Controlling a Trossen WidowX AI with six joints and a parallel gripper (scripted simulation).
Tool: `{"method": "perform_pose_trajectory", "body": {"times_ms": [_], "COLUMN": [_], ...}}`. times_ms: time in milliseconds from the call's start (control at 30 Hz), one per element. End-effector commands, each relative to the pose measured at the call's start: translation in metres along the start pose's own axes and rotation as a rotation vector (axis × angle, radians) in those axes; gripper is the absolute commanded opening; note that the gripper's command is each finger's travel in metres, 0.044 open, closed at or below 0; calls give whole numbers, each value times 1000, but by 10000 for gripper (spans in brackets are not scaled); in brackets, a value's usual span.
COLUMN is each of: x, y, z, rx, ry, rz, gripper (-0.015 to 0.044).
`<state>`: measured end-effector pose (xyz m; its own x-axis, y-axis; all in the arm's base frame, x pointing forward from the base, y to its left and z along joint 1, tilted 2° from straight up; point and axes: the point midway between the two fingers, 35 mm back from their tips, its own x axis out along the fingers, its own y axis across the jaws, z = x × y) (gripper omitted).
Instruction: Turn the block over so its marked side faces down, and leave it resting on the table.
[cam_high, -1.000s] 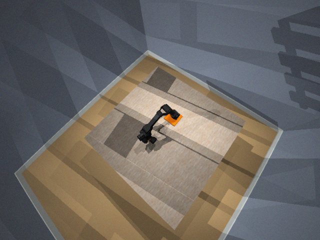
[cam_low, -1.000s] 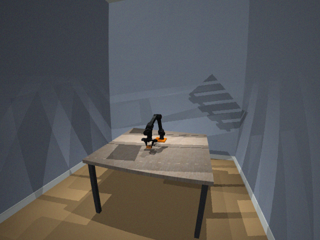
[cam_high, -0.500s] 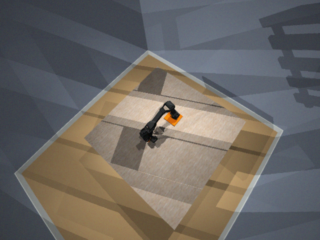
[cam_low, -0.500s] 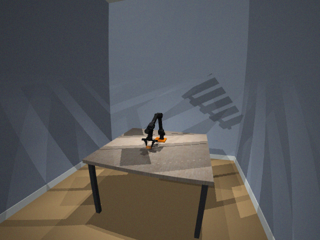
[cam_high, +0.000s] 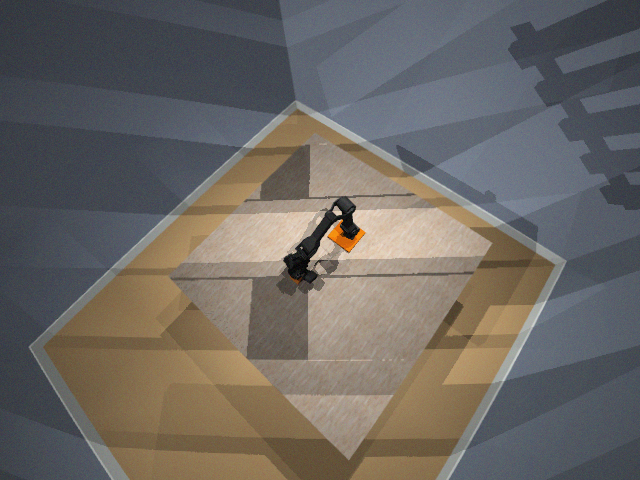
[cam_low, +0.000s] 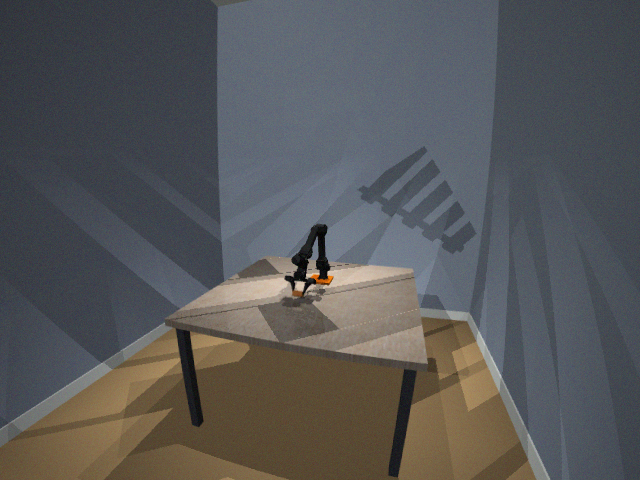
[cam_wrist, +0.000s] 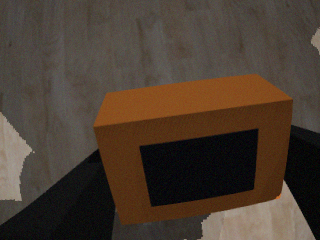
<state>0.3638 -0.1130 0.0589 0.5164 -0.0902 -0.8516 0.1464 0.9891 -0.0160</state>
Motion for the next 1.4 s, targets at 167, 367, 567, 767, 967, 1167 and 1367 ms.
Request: {"method": "perform_pose_trajectory", "body": {"times_ms": [167, 367, 567, 767, 967, 1167, 1367], "x": [14, 26, 33, 36, 34, 27, 23], "y": [-1, -2, -3, -3, -2, 0, 0], "z": [2, 1, -2, -5, -10, -16, -17], "rx": [0, 4, 6, 6, 2, -3, -5], "ry": [-101, -194, -287, -379, -471, -562, -604], "rz": [2, 2, 3, 3, 3, 4, 4], "gripper": [0, 0, 0, 0, 0, 0, 0]}}
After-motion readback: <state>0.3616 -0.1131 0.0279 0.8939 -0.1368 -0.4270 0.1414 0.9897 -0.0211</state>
